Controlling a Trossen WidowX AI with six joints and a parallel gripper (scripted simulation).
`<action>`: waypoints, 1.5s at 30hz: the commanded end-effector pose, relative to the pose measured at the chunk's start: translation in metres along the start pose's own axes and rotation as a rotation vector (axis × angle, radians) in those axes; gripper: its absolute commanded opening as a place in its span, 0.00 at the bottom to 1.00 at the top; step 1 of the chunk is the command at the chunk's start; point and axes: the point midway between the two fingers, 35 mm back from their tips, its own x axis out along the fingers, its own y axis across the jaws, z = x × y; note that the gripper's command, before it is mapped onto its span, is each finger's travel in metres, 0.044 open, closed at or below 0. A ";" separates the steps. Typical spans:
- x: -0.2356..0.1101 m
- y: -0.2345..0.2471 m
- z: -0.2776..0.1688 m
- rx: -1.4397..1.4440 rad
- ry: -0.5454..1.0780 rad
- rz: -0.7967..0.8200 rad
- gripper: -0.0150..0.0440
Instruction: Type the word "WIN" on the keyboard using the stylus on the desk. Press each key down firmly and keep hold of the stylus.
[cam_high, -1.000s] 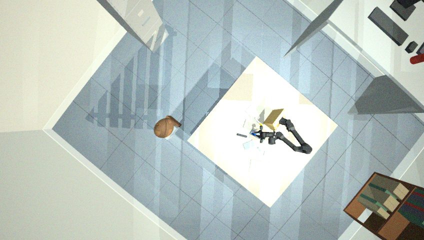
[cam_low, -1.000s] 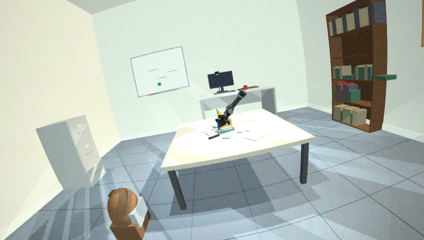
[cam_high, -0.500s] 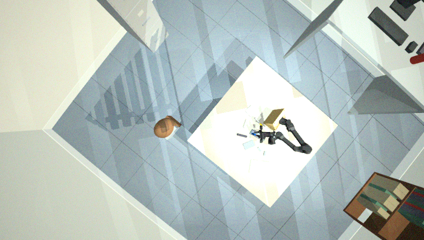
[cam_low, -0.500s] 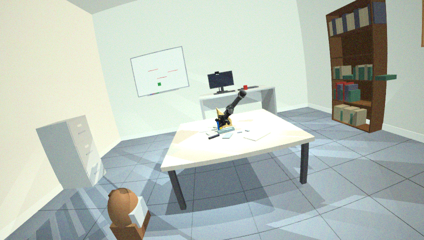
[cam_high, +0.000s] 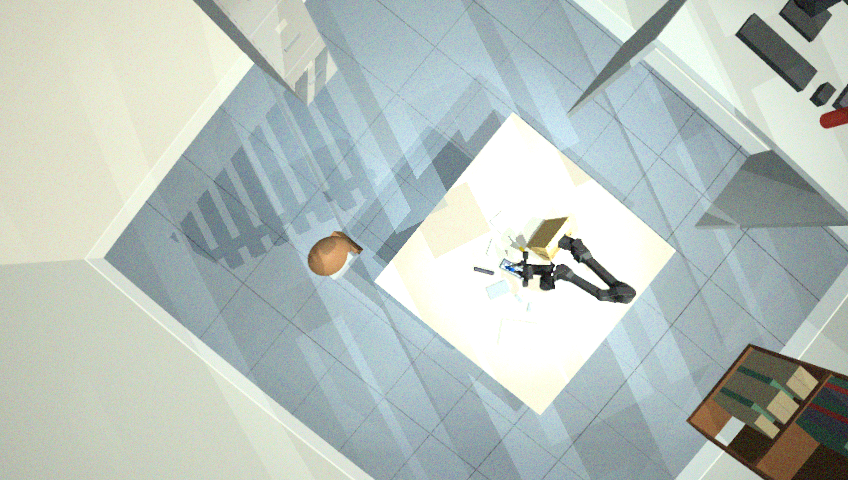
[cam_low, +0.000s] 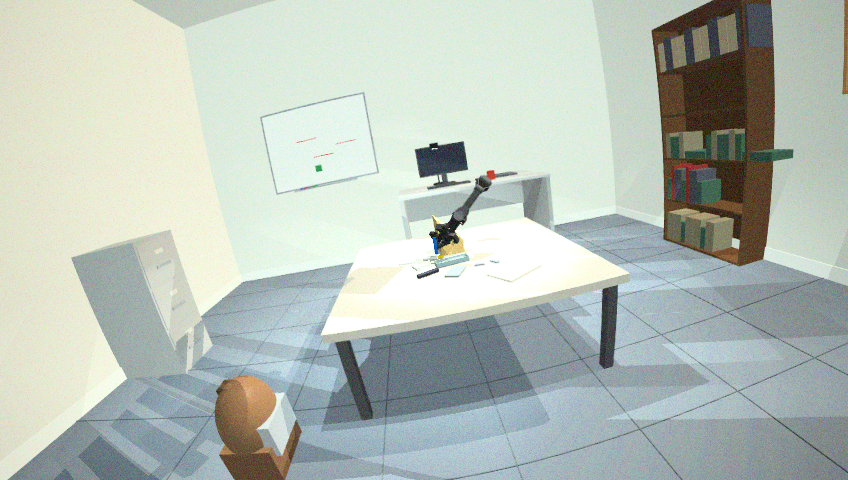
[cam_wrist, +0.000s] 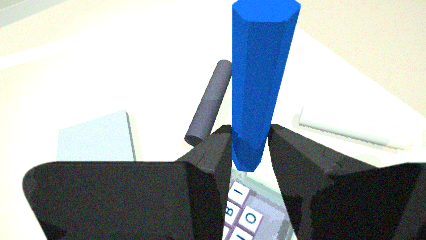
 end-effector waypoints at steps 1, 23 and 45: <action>-0.001 0.002 0.002 -0.003 -0.001 0.006 0.39; -0.034 0.023 -0.016 0.000 0.005 -0.002 0.25; -0.086 0.036 -0.045 0.000 0.004 0.006 0.25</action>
